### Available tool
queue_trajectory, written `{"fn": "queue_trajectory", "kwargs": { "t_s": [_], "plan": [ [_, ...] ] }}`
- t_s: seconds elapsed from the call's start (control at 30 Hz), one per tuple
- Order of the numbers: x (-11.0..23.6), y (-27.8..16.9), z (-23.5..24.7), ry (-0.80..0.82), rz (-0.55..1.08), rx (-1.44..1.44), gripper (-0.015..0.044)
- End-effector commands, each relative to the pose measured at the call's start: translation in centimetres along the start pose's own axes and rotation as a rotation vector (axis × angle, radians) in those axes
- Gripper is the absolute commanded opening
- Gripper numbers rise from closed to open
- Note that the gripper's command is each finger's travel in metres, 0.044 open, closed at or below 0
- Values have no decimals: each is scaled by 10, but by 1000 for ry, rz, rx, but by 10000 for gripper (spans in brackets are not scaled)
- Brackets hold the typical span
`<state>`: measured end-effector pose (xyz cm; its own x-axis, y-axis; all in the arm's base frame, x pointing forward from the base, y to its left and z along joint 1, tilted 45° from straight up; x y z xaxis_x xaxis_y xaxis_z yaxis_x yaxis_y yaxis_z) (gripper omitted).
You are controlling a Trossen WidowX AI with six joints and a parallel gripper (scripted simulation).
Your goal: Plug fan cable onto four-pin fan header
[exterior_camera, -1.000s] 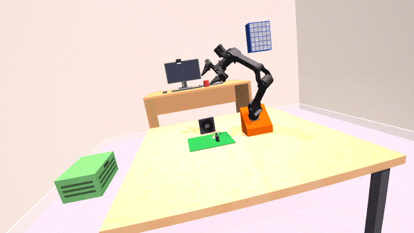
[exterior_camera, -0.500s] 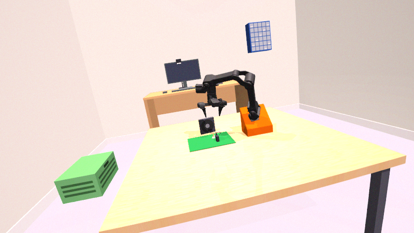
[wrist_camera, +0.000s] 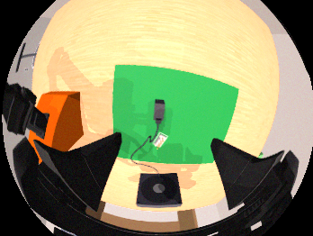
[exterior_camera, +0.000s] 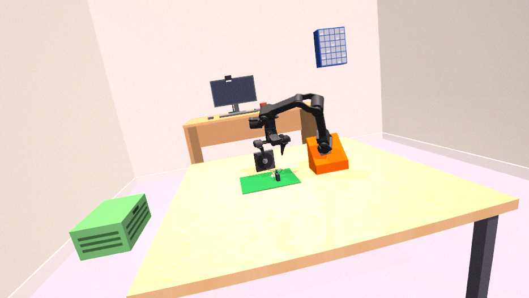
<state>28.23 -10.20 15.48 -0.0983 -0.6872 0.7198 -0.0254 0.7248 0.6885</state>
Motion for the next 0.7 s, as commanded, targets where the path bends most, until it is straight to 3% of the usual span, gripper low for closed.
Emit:
{"fn": "queue_trajectory", "kwargs": {
  "t_s": [0.0, 0.1, 0.67],
  "plan": [
    [-51, 1, 3, 15, -13, -11, 440],
    [-73, 3, 7, 16, -18, -10, 440],
    [-84, 3, 6, 16, -18, -10, 440]
  ]
}}
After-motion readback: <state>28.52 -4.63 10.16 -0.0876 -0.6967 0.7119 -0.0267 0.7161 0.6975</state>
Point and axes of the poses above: the point midway between the two fingers, 35 mm back from their tips, its own x axis back along the fingers, its own z axis across the jaws, y = z × x, the point moved 10 cm from there along x, back along the fingers
